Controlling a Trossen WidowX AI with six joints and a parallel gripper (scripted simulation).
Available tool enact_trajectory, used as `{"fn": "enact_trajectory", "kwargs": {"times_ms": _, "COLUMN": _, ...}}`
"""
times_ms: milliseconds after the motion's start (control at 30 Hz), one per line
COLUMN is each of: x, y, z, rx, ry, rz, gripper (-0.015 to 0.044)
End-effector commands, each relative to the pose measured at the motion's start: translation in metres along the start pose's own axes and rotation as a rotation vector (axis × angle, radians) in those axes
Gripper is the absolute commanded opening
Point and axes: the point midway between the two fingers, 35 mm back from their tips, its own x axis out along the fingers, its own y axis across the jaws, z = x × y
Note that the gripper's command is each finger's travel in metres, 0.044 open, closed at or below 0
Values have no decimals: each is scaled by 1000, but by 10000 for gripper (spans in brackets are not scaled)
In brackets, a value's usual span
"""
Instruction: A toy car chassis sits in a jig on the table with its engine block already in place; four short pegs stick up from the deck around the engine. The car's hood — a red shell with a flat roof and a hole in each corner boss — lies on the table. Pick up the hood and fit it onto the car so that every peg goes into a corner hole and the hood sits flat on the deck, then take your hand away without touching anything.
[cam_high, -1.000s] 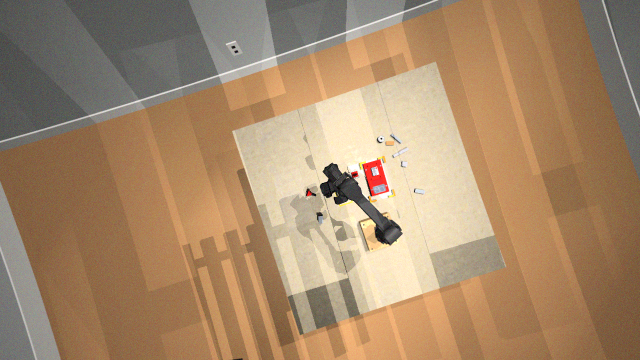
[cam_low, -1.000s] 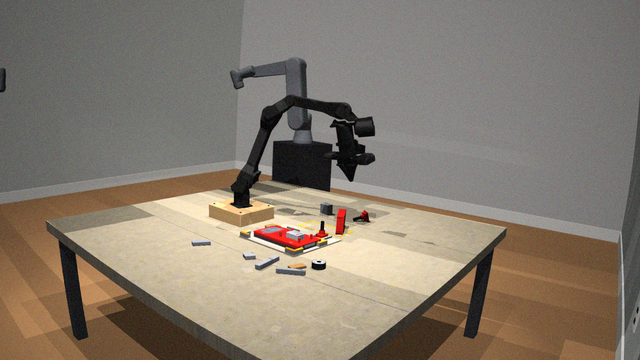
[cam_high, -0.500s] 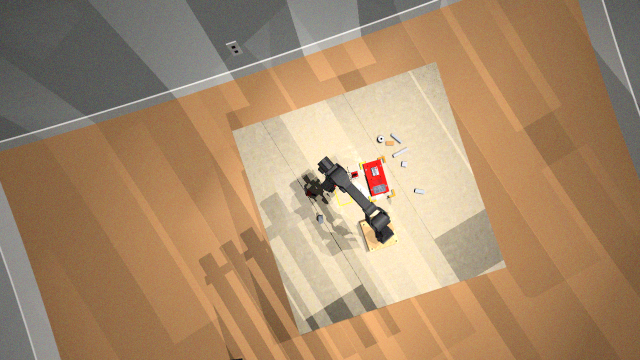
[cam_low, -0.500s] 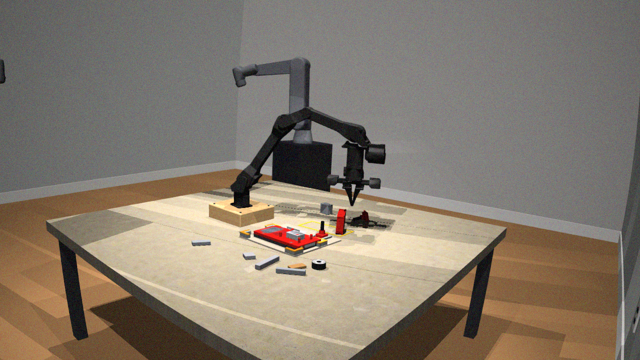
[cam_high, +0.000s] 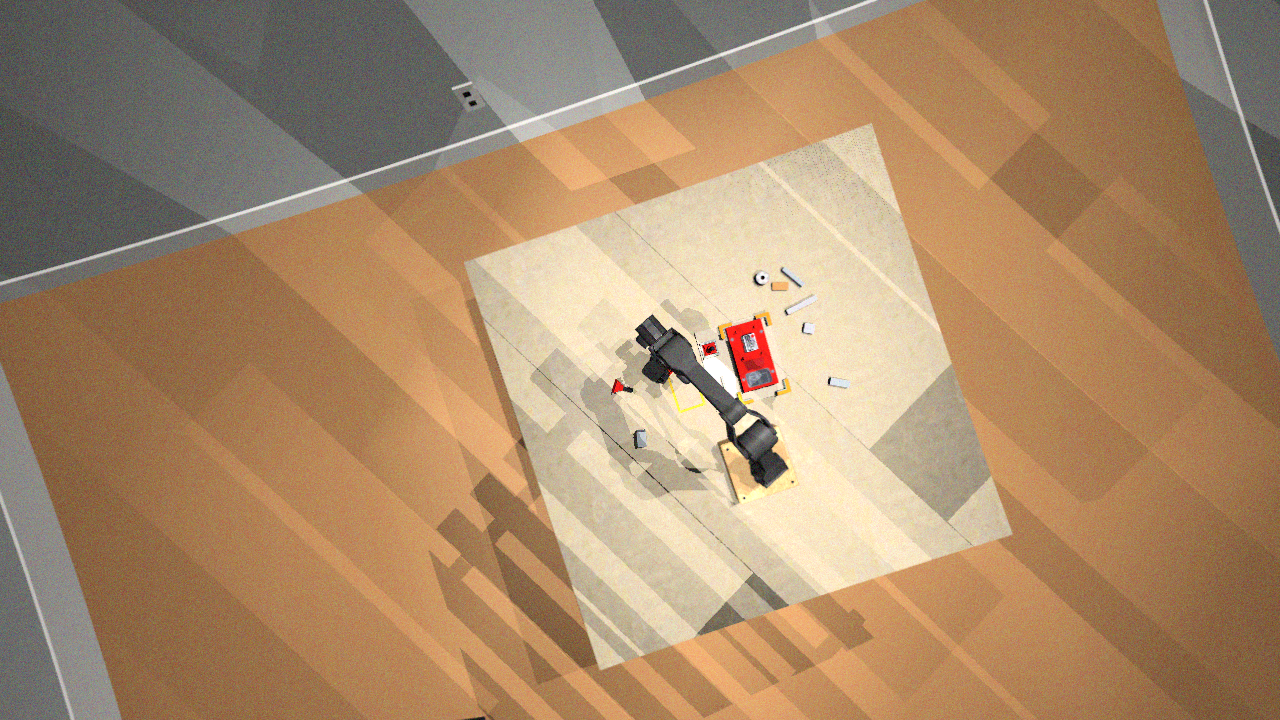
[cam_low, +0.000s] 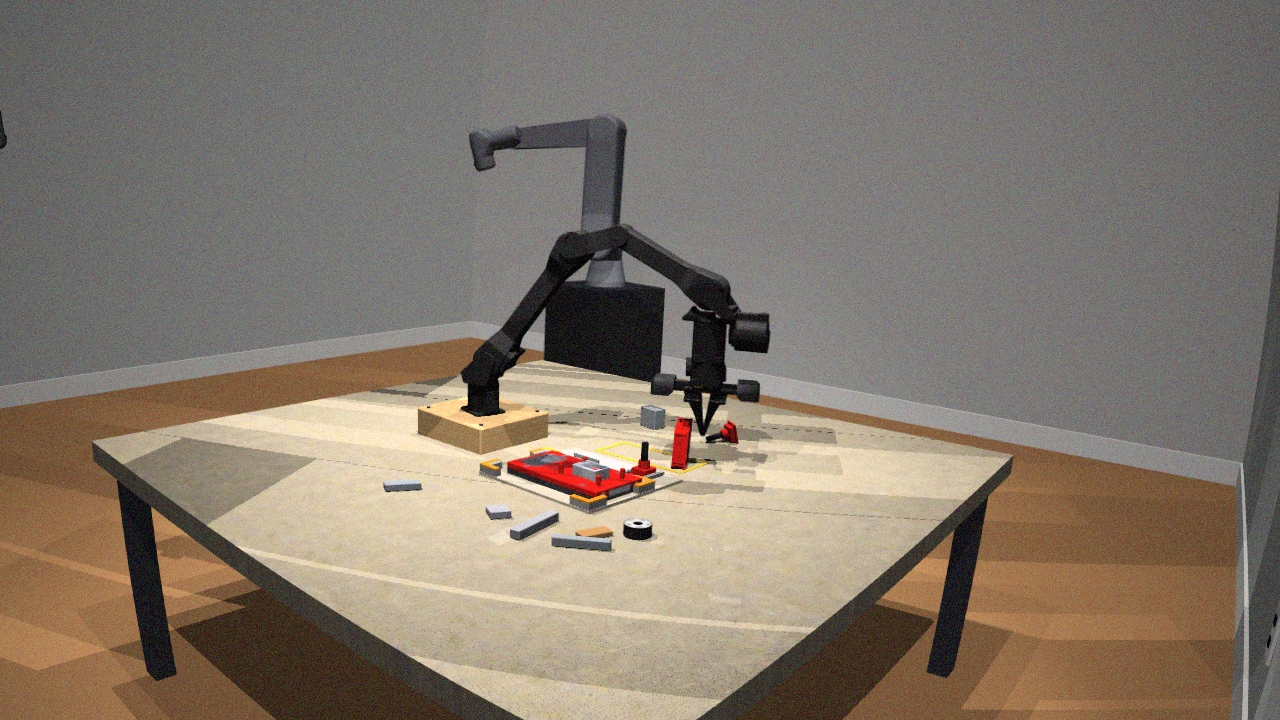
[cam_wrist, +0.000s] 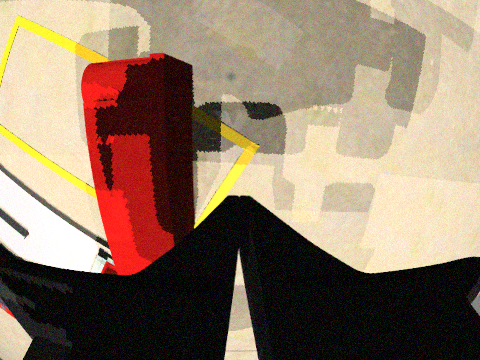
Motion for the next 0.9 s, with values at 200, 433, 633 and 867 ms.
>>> {"fn": "enact_trajectory", "kwargs": {"times_ms": 200, "x": 2, "y": 2, "z": -1, "rx": -6, "ry": 4, "rz": -1, "gripper": 0}}
{"fn": "enact_trajectory", "kwargs": {"times_ms": 433, "x": 2, "y": 5, "z": -1, "rx": -6, "ry": 4, "rz": 0, "gripper": 0}}
{"fn": "enact_trajectory", "kwargs": {"times_ms": 633, "x": 2, "y": 8, "z": -1, "rx": -6, "ry": 4, "rz": 0, "gripper": 0}}
{"fn": "enact_trajectory", "kwargs": {"times_ms": 867, "x": 1, "y": 10, "z": -1, "rx": -6, "ry": 4, "rz": 0, "gripper": 0}}
